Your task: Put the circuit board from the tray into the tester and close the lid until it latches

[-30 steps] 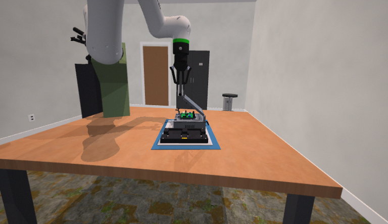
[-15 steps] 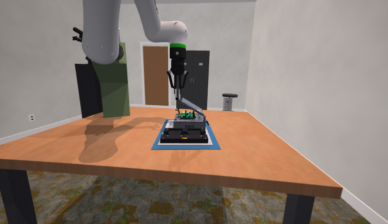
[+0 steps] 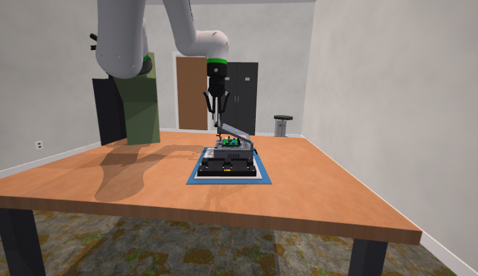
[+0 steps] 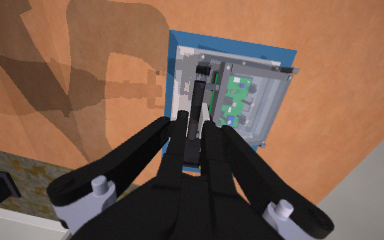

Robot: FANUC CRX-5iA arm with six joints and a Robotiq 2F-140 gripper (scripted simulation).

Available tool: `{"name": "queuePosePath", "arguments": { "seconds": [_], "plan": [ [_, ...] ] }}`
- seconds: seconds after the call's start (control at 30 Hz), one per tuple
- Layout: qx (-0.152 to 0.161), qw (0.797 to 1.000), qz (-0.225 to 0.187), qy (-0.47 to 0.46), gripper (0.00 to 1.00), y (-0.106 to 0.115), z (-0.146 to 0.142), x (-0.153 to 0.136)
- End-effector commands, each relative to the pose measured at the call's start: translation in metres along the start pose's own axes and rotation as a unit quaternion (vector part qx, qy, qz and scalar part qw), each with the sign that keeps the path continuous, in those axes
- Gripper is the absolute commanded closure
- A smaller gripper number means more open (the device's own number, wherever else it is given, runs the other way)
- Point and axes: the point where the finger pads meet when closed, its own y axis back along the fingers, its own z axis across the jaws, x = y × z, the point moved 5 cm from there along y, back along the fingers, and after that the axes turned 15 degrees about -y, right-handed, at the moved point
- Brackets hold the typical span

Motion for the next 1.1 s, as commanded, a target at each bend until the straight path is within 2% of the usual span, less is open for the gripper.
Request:
{"name": "queuePosePath", "arguments": {
  "seconds": [0.0,1.07],
  "plan": [
    [0.0,1.0,0.0,0.0,1.0,-0.003,-0.001,0.0],
    [0.0,1.0,0.0,0.0,1.0,-0.035,-0.011,-0.003]
  ]
}}
